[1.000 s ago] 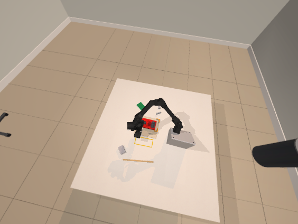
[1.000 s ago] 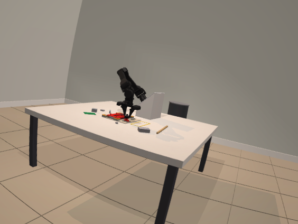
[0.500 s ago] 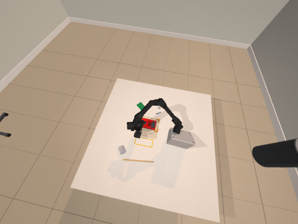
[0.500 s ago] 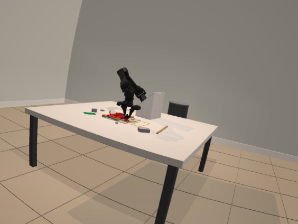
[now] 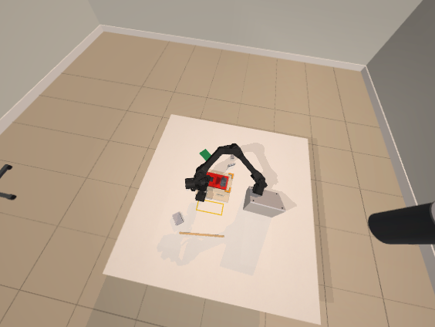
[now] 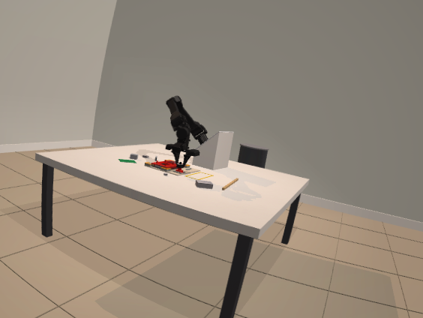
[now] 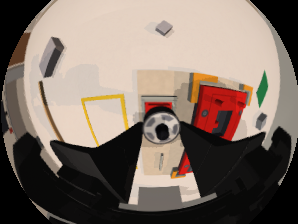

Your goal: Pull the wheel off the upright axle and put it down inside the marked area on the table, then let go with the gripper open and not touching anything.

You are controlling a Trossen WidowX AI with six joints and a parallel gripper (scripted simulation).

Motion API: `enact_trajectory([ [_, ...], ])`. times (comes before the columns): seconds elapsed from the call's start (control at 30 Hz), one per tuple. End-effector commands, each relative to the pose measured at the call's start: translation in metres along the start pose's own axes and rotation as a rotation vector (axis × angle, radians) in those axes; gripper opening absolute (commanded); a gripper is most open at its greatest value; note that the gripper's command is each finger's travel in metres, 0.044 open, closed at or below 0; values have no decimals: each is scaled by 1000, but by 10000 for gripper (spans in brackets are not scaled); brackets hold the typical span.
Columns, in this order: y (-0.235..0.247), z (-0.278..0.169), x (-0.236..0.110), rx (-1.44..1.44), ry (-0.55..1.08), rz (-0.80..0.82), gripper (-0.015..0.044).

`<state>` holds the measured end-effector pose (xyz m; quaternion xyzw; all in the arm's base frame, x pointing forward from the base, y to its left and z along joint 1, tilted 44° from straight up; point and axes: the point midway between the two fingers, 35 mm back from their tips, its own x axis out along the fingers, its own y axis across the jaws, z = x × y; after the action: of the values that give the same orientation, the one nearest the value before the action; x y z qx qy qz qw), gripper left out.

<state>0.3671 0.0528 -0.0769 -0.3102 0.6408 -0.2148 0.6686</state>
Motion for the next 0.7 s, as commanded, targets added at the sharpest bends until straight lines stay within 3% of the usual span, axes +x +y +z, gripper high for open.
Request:
enact_trajectory([
  [0.0, 3, -2, -23, -31, -21, 0, 0],
  [0.67, 3, -2, -29, -33, -22, -1, 0],
])
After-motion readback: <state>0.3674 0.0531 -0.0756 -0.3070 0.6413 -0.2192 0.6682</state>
